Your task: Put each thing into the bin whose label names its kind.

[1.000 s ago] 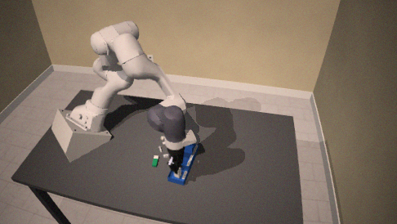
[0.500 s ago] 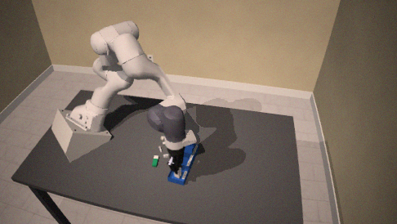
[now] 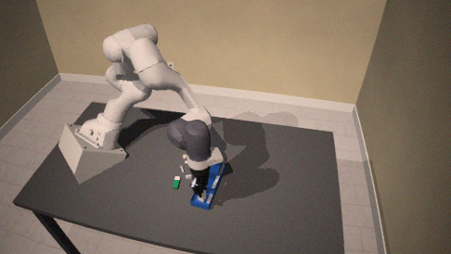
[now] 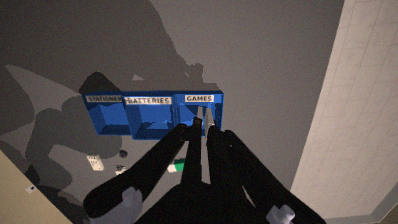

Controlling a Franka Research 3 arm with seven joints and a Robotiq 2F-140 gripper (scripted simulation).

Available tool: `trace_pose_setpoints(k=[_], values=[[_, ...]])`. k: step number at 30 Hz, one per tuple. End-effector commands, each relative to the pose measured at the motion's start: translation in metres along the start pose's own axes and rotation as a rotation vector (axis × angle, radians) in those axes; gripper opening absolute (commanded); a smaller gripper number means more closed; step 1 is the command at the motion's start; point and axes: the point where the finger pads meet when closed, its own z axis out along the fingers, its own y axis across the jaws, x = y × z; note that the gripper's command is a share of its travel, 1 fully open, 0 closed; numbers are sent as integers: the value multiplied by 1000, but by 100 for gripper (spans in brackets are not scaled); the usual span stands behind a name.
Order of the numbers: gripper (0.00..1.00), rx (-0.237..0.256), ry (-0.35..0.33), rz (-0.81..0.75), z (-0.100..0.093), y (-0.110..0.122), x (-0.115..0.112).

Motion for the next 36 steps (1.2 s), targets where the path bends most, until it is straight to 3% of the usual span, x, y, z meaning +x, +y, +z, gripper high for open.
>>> trace_pose_setpoints(k=[1,14,36], values=[[5,-1,3,3,0,0,1],[5,-1,3,3,0,0,1],[5,-1,3,3,-26,0,1]])
